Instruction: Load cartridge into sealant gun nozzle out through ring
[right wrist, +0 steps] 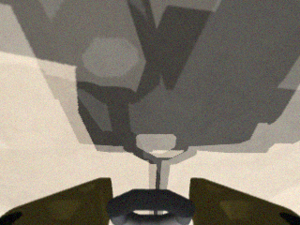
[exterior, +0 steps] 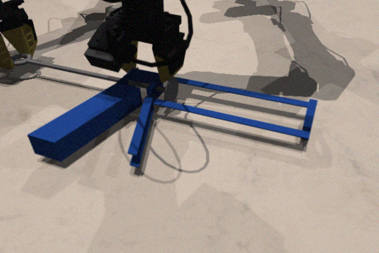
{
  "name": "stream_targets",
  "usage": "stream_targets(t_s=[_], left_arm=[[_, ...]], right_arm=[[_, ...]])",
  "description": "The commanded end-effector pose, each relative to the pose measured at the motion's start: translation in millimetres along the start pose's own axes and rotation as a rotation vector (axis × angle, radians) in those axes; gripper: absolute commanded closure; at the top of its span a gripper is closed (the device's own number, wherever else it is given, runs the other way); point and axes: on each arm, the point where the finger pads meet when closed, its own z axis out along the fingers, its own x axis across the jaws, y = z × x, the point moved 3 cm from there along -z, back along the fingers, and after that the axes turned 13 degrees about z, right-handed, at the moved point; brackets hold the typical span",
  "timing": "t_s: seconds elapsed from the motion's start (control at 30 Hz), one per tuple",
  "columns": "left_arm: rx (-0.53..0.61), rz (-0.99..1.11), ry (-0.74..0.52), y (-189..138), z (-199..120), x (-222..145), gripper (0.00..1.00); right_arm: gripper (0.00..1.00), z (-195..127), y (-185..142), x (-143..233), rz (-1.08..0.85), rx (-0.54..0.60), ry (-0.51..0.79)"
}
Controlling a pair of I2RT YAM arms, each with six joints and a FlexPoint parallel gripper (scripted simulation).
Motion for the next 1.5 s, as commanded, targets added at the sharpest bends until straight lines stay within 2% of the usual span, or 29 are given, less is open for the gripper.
stream_targets(t_s=[0.0,0.53,0.57,0.6,0.87,1.03,1.2,1.47], left_arm=[[0.004,-0.097,0.106,7.2,3.0,40.3,0.97],[0.004,-0.097,0.106,7.2,3.0,40.3,0.97],[0.004,-0.097,0.106,7.2,3.0,40.3,0.97],[0.004,-0.097,0.106,7.2,3.0,40.3,0.97],[0.003,-0.095,0.106,7.5,2.6,40.0,0.97],[0.003,-0.092,0.106,7.6,2.5,39.9,0.97],[0.003,-0.092,0.106,7.5,2.6,40.0,0.97],[0.005,-0.092,0.106,6.8,3.1,40.1,0.97]], right_arm=[[1.0,-9.1,41.2,20.1,-0.027,-0.179,0.071],[1.0,-10.8,40.8,23.1,-0.03,-0.18,0.081],[1.0,-7.0,16.8,17.7,-0.024,-0.079,0.071],[1.0,-9.0,13.5,16.6,-0.03,-0.062,0.066],[1.0,-12.7,24.2,21.4,-0.047,-0.044,0.075],[1.0,-7.5,36.4,3.7,-0.023,-0.042,0.016],[1.0,-9.3,46.4,5.1,-0.019,-0.05,0.016],[1.0,-8.7,48.2,8.6,-0.016,-0.063,0.027]])
